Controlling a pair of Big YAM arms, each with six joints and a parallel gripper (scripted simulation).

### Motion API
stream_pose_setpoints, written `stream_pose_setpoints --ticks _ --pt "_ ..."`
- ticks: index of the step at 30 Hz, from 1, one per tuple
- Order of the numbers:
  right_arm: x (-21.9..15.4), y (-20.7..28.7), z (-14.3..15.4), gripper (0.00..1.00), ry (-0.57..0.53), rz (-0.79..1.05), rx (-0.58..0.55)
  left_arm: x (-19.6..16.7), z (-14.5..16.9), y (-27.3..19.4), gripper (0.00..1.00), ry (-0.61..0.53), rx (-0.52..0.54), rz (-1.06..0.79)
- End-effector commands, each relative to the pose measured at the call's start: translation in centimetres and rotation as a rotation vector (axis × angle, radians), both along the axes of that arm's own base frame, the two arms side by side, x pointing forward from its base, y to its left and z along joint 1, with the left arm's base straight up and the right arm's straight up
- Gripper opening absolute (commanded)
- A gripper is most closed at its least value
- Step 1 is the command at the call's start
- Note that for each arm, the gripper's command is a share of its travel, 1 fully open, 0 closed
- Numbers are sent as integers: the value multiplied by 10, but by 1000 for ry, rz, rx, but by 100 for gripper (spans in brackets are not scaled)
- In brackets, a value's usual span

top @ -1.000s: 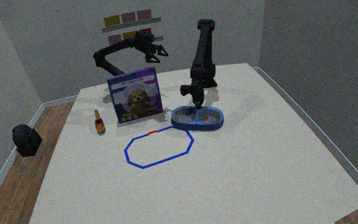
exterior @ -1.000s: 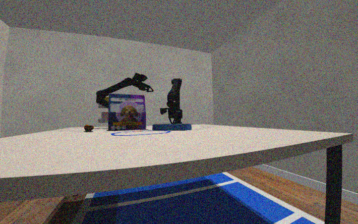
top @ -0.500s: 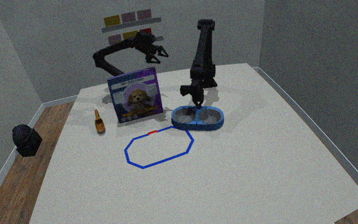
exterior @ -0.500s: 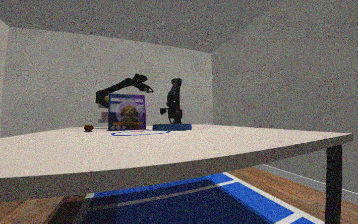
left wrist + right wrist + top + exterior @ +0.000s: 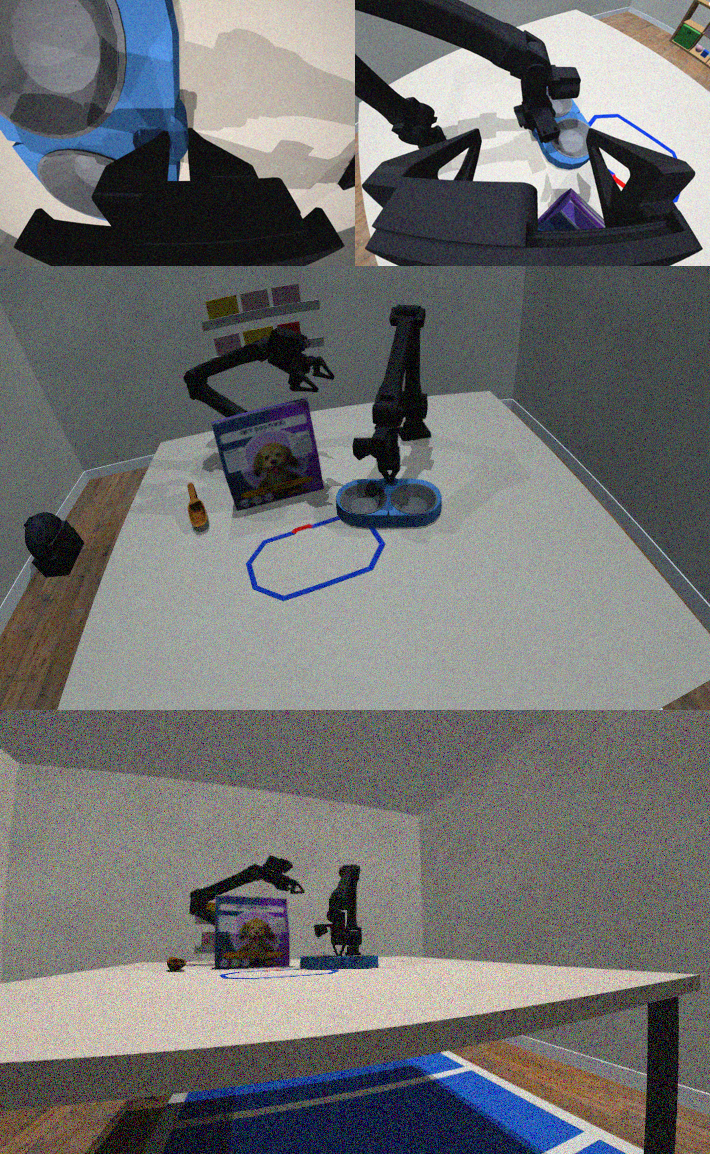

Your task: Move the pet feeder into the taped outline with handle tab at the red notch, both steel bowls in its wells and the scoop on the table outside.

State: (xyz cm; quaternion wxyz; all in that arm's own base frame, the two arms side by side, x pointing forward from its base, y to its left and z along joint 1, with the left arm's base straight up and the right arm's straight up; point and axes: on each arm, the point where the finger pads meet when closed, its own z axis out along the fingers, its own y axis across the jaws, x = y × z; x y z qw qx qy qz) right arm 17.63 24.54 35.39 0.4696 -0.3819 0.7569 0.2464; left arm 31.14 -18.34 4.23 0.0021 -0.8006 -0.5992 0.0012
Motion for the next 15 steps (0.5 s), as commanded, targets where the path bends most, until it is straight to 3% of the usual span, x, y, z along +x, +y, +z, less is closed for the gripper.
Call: stream_pose_setpoints --ticks 1,15 --pt "0 2 18 100 -32 6 21 20 7 -32 10 -21 -14 20" --pt "0 2 18 100 -32 6 21 29 8 -51 10 -25 -17 16"
